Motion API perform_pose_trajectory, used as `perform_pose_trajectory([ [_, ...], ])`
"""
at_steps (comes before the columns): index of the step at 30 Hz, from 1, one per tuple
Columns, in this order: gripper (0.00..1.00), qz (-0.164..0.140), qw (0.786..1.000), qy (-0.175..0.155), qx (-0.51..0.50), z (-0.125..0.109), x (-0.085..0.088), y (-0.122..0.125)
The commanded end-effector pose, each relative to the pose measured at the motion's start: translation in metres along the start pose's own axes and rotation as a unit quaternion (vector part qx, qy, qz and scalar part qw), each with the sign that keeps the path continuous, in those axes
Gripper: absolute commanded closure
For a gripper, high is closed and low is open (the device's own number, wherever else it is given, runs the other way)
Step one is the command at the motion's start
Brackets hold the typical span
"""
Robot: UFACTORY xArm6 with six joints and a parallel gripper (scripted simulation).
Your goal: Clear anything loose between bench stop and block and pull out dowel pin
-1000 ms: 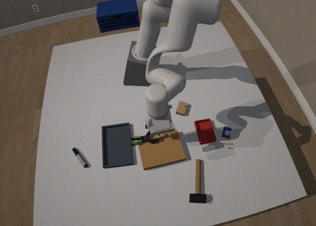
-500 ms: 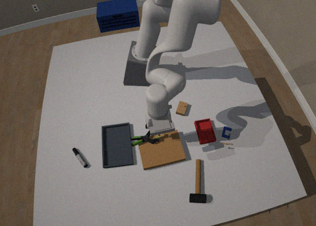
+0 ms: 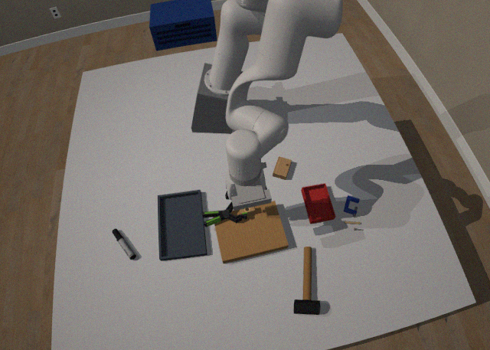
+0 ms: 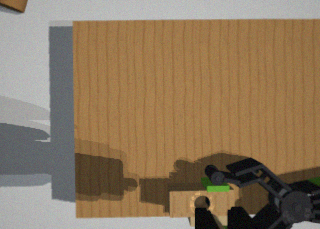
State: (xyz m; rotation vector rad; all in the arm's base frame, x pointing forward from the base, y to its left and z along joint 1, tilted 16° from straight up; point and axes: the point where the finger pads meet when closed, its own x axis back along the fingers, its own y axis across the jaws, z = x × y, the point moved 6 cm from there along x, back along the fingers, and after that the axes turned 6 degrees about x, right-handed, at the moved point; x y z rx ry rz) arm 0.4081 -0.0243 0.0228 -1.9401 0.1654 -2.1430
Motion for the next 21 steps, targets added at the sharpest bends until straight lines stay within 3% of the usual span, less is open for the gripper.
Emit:
perform_pose_trajectory([
  [1, 1.0, -0.001, 1.0, 0.002, 0.0, 0.001, 0.001, 0.0],
  [14, 1.0, -0.001, 1.0, 0.002, 0.0, 0.006, 0.001, -0.009],
  [21, 1.0, -0.003, 1.0, 0.0, 0.001, 0.027, 0.0, -0.063],
])
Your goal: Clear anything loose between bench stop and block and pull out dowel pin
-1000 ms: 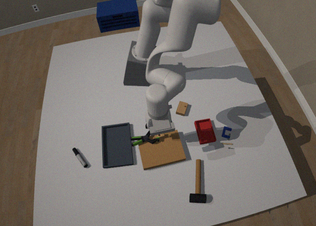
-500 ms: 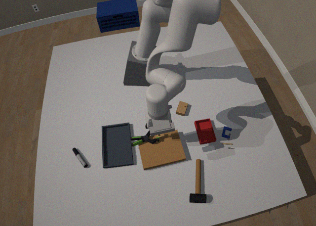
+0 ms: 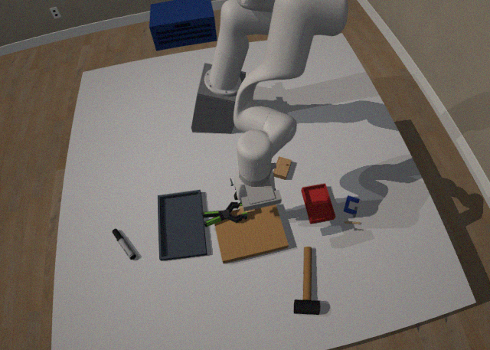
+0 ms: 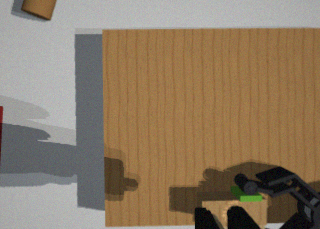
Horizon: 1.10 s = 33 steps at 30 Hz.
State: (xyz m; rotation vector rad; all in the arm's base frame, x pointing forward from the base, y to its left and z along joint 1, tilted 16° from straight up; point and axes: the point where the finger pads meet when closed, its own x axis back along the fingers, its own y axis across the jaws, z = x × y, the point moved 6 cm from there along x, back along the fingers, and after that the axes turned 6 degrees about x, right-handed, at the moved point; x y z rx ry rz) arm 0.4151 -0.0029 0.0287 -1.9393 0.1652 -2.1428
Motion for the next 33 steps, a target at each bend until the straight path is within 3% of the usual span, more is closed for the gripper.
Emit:
perform_pose_trajectory([
  [1, 1.0, -0.003, 1.0, -0.001, 0.001, 0.021, 0.0, -0.054],
  [8, 1.0, -0.003, 1.0, 0.0, 0.0, 0.033, 0.0, -0.125],
  [10, 1.0, -0.003, 1.0, 0.0, 0.0, 0.033, 0.0, -0.125],
  [11, 1.0, -0.002, 1.0, 0.0, 0.0, 0.037, 0.0, -0.154],
  [16, 1.0, 0.0, 1.0, 0.002, 0.0, 0.037, 0.001, -0.194],
  [20, 1.0, 0.0, 1.0, 0.002, 0.0, 0.036, 0.002, -0.205],
  [33, 1.0, 0.0, 1.0, 0.002, 0.0, 0.036, 0.001, -0.205],
])
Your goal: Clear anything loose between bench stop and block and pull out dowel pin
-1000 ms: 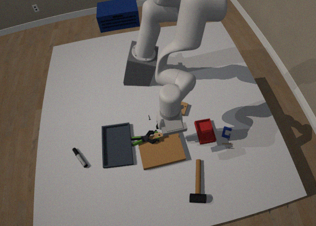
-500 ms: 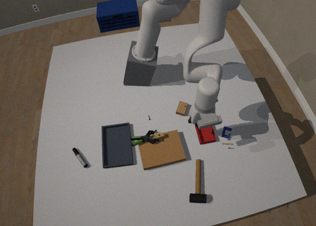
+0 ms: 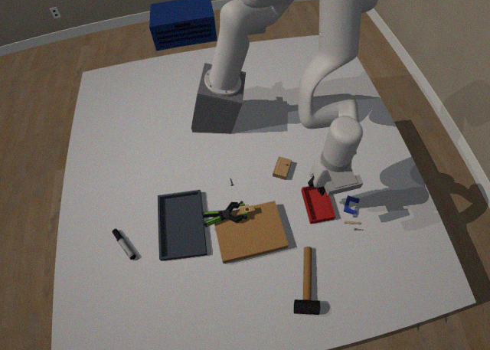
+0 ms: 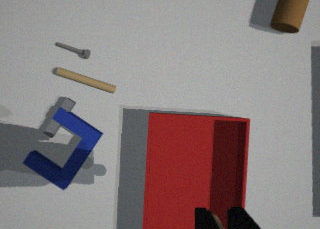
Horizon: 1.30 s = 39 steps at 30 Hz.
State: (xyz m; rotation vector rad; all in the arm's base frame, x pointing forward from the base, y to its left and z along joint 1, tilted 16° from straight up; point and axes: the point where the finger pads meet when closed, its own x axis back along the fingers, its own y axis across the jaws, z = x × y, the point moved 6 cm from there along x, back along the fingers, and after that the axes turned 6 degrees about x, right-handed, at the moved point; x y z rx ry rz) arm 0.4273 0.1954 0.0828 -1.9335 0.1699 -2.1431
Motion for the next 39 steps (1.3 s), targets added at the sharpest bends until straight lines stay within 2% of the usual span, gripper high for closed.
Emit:
perform_pose_trajectory([
  [1, 1.0, -0.002, 1.0, 0.001, 0.0, 0.002, 0.001, -0.002],
  [28, 1.0, -0.002, 1.0, 0.0, 0.0, 0.002, -0.009, -0.002],
  [39, 1.0, -0.002, 1.0, 0.0, 0.0, 0.002, -0.02, -0.002],
])
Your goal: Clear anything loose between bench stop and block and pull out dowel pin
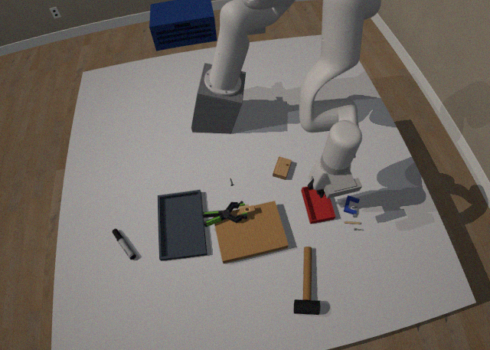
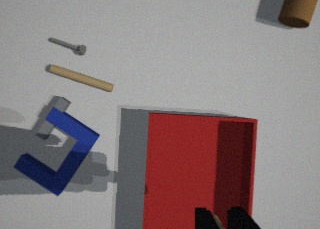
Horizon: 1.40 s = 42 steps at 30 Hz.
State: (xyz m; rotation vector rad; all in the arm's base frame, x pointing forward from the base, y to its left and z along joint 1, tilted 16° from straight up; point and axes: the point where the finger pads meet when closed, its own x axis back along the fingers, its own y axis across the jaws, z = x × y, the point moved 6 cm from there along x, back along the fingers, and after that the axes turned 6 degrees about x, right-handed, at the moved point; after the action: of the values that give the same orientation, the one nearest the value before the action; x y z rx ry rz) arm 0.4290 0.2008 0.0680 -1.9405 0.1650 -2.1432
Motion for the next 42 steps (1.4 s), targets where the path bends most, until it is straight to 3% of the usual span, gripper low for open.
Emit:
perform_pose_trajectory([
  [1, 1.0, 0.001, 1.0, 0.002, 0.0, 0.002, -0.005, -0.001],
  [42, 1.0, 0.001, 1.0, 0.002, 0.0, 0.002, -0.047, -0.001],
])
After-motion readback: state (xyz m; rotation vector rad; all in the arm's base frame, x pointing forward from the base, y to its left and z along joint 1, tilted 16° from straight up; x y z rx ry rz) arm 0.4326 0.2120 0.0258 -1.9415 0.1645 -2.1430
